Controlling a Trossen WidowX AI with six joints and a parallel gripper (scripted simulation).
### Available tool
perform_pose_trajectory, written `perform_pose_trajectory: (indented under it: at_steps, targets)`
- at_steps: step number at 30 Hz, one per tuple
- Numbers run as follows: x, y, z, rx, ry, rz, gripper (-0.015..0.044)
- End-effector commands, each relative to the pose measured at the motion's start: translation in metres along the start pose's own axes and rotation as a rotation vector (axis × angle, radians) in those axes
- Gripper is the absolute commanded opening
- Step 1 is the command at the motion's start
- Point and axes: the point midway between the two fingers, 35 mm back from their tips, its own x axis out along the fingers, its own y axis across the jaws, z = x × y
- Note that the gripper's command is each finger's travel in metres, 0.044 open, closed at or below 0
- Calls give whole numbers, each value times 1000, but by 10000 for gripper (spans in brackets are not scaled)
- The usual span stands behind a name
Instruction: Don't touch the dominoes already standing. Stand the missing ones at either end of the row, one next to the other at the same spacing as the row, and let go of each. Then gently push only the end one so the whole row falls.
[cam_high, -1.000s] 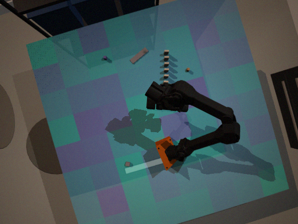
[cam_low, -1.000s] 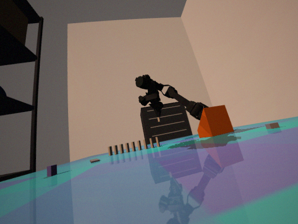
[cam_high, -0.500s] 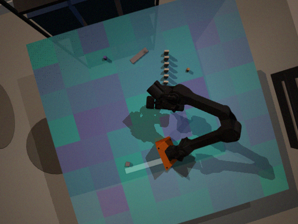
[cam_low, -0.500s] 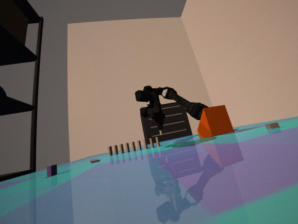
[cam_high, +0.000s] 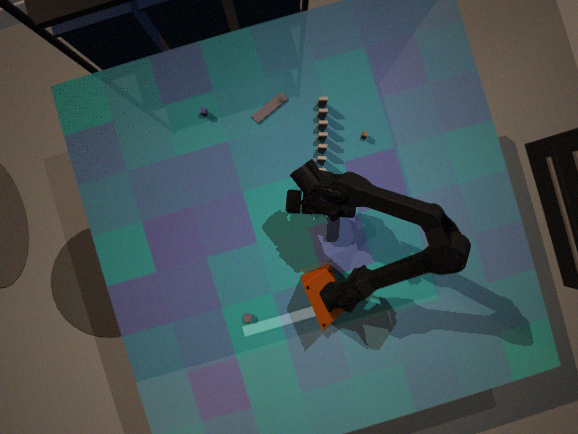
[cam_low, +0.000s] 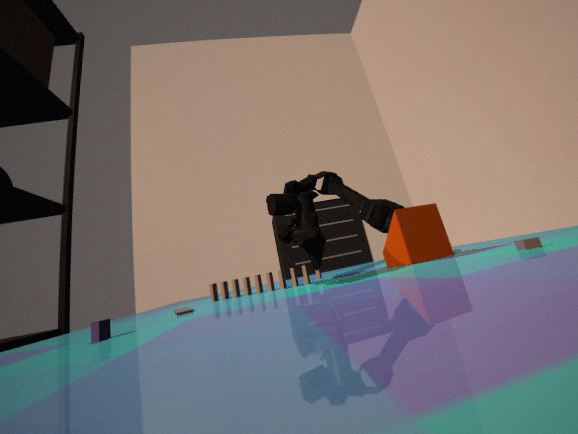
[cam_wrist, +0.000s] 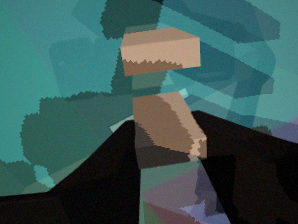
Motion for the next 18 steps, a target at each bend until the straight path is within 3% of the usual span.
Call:
perform_pose_trajectory:
  at_steps: [1,6,18]
  targets:
    - [4,-2,-3,-8,2,-8,107]
    - [4,-2,-3,-8,2,-8,107]
    - [4,-2,-3,-8,2,-8,422]
